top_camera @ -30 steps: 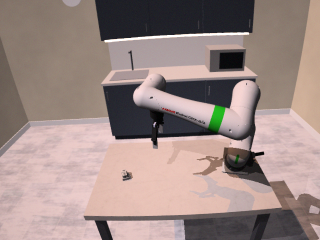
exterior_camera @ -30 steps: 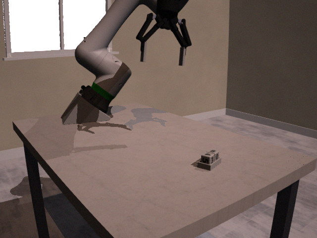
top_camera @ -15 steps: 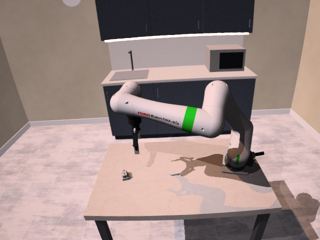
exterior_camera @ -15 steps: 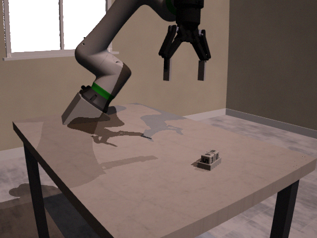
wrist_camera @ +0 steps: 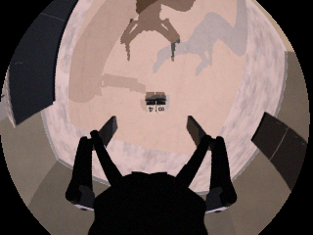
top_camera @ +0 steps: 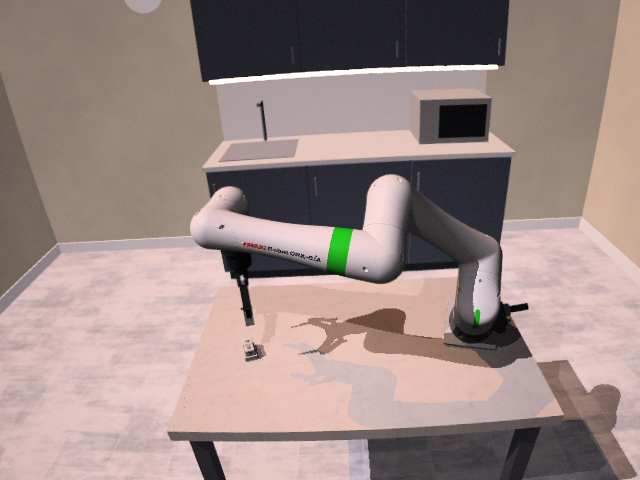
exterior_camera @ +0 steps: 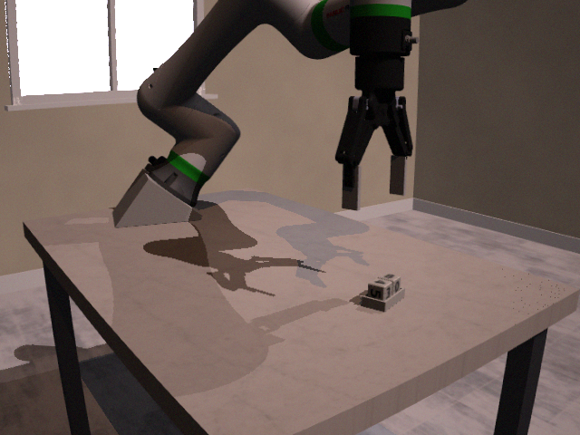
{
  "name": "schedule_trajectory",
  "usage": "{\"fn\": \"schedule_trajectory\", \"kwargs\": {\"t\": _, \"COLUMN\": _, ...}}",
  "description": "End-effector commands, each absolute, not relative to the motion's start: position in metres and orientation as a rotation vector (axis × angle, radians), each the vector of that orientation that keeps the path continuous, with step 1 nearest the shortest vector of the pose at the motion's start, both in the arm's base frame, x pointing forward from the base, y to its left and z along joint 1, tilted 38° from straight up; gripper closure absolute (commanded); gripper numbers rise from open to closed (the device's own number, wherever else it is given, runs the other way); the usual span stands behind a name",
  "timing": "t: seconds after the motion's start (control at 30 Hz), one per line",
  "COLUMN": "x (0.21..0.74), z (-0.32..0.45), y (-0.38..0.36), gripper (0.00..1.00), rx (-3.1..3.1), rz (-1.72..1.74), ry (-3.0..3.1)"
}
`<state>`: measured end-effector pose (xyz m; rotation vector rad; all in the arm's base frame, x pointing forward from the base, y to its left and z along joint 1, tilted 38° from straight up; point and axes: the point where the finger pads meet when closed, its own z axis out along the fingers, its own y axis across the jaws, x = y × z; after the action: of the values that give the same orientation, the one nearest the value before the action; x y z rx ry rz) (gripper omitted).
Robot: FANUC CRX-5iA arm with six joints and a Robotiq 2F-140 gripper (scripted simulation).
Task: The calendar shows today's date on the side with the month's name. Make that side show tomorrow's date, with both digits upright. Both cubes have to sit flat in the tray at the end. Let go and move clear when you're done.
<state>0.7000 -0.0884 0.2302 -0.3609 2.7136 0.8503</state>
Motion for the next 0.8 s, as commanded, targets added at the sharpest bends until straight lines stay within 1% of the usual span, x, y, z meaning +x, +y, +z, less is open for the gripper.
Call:
{"fn": "schedule_trajectory", "kwargs": {"t": 0.0, "x": 0.7207, "z": 0.2209, "y": -0.0822, "gripper": 0.0, "rx": -0.421, "rz": 0.862, "ry": 2.701}}
{"fn": "schedule_trajectory", "kwargs": {"t": 0.63, "x": 0.7209, "z": 0.2207, "y": -0.082, "gripper": 0.0, "rx": -0.428, "rz": 0.861, "ry": 2.698}}
{"fn": "schedule_trajectory", "kwargs": {"t": 0.77, "x": 0.7215, "z": 0.2191, "y": -0.0807, "gripper": 0.0, "rx": -0.563, "rz": 0.832, "ry": 2.649}}
